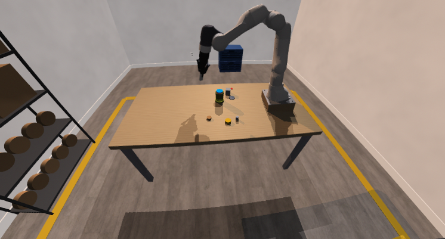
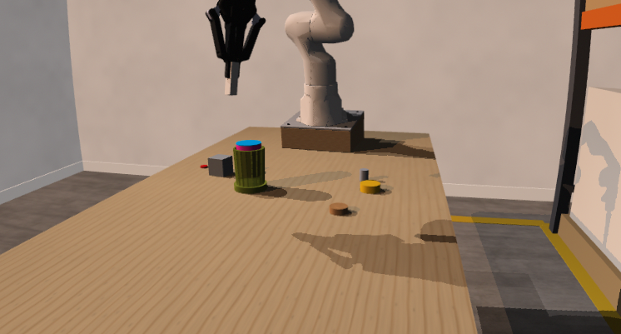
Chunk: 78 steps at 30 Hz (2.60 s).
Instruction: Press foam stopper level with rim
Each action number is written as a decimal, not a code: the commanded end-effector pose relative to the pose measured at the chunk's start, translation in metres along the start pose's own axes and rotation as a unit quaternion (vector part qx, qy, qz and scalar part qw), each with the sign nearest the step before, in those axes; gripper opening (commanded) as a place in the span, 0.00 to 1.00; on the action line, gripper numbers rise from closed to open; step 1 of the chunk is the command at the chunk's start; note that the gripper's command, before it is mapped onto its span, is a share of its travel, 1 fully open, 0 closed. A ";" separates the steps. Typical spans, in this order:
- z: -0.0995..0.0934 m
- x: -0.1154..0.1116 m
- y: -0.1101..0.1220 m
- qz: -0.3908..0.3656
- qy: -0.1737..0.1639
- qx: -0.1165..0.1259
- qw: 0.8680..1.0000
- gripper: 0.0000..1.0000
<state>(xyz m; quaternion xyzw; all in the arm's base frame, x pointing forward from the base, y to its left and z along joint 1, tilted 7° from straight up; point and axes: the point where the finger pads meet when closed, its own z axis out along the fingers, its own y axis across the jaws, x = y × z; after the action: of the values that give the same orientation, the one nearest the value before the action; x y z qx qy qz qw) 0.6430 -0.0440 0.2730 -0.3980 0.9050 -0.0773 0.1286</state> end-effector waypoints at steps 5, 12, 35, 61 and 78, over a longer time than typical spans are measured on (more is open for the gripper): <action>0.005 0.009 0.005 0.032 0.002 -0.004 0.999 0.00; 0.005 0.009 0.005 0.032 0.002 -0.004 0.999 0.00; 0.015 0.024 0.017 0.077 0.009 -0.012 0.997 0.00; 0.019 0.031 0.022 0.099 0.013 -0.016 0.995 0.00; 0.024 0.038 0.028 0.120 0.017 -0.019 0.992 0.00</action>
<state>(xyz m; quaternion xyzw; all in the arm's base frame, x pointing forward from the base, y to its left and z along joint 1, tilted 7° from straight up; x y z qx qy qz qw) 0.6052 -0.0529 0.2365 -0.2971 0.9469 -0.0508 0.1121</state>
